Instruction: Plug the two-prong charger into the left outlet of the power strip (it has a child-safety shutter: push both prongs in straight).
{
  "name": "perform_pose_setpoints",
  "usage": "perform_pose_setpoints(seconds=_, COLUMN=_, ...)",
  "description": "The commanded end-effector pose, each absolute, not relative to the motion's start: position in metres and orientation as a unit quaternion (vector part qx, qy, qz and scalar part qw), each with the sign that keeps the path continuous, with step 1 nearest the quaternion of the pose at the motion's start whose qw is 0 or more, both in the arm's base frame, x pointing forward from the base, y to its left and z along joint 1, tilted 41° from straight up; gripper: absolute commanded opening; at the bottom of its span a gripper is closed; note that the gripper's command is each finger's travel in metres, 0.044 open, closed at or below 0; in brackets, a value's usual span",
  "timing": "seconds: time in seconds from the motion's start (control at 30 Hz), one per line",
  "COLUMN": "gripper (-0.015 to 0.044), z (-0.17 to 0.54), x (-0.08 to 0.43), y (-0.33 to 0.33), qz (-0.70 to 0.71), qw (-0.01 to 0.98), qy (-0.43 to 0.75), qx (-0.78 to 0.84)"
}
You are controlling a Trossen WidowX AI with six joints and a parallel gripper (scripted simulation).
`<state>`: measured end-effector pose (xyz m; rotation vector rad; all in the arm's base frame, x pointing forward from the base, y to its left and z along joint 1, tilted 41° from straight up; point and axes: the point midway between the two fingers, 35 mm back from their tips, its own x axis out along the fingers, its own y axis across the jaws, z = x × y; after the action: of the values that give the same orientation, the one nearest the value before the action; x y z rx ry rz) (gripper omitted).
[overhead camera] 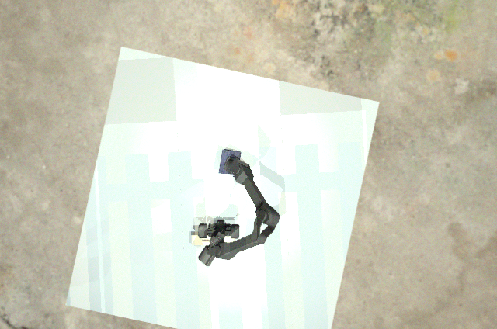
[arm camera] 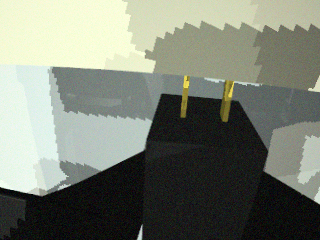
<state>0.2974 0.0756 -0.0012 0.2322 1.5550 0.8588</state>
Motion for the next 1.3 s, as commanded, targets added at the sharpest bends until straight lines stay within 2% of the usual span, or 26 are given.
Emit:
perform_pose_setpoints(seconds=0.0, gripper=0.0000, z=-0.0006, x=0.2977, y=0.0765, qz=0.374, qw=0.624, qy=0.678, qx=0.105)
perform_pose_setpoints(seconds=1.27, gripper=0.0000, z=0.0005, x=0.3068, y=0.0800, qz=0.374, qw=0.624, qy=0.678, qx=0.105)
